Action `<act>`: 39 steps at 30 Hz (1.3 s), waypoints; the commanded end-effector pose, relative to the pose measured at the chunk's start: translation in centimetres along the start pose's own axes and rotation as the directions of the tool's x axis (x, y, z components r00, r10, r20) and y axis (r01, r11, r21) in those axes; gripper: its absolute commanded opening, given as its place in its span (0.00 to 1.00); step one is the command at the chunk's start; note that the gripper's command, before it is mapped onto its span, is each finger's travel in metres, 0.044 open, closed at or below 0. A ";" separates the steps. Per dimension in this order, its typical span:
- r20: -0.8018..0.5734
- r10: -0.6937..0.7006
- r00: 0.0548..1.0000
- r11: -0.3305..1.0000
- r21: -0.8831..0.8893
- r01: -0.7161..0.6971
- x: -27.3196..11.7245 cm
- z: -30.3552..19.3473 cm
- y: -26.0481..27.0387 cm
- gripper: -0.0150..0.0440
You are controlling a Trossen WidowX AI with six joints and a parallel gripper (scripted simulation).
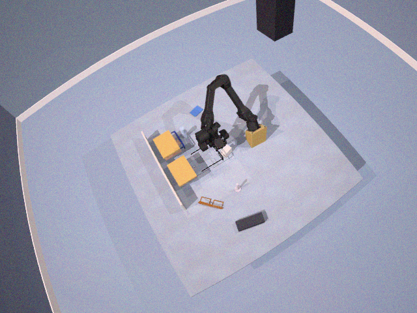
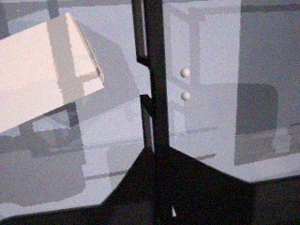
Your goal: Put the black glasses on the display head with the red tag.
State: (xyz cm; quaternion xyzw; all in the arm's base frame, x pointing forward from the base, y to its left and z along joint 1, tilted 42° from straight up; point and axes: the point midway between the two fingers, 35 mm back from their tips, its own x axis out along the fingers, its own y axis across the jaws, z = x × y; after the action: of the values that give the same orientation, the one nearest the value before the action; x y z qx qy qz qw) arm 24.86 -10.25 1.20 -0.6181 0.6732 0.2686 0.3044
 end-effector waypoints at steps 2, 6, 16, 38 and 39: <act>-0.004 0.013 1.000 1.000 -0.010 -0.013 0.2 0.1 -0.6 0.25; -0.004 0.019 1.000 1.000 -0.010 -0.019 0.3 0.1 -1.2 0.25; -0.004 0.016 1.000 1.000 -0.009 -0.016 0.4 0.0 -2.7 0.25; -0.004 0.010 1.000 1.000 -0.008 -0.010 0.6 0.0 -5.9 0.25; -0.004 0.010 1.000 1.000 -0.008 -0.010 0.6 0.0 -6.1 0.25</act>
State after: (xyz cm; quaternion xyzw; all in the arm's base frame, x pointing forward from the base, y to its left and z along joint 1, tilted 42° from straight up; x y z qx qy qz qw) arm 30.38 -11.09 1.02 -0.6161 0.6749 0.2673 0.3058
